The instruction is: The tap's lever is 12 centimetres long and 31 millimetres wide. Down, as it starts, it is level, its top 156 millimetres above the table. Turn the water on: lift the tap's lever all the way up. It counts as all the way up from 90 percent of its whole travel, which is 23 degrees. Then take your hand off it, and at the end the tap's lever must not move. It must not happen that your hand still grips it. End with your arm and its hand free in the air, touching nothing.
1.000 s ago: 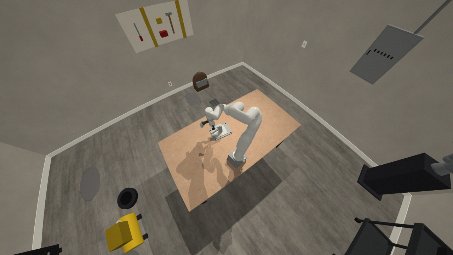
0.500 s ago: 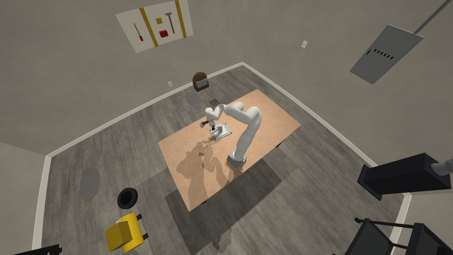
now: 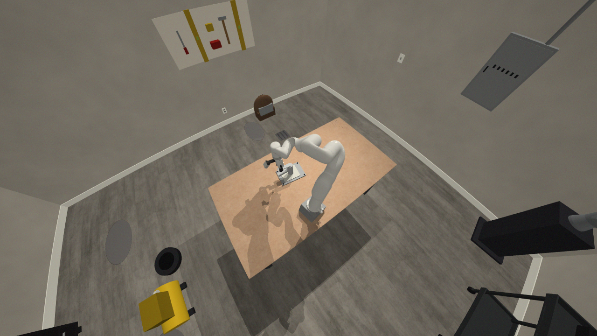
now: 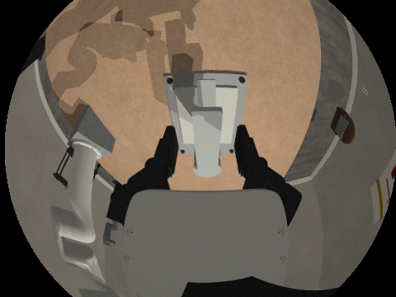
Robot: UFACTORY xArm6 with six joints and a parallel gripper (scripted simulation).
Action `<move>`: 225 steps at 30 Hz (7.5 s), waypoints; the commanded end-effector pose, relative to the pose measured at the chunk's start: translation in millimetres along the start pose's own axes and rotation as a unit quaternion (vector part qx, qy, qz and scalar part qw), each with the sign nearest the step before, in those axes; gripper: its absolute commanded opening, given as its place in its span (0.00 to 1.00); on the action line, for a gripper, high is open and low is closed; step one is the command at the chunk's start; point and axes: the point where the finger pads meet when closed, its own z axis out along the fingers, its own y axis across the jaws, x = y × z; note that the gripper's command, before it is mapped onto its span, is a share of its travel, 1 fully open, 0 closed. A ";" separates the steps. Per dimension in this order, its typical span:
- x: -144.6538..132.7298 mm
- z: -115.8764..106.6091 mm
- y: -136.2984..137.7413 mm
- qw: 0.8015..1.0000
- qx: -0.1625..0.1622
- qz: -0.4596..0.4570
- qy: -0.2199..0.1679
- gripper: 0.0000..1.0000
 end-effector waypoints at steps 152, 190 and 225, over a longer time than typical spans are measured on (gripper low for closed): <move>0.8 33.1 2.5 1.000 -0.002 0.000 0.001 0.00; -12.1 -1.2 2.4 1.000 -0.002 0.000 0.001 0.00; -12.7 -2.2 2.4 1.000 -0.002 0.000 0.001 0.70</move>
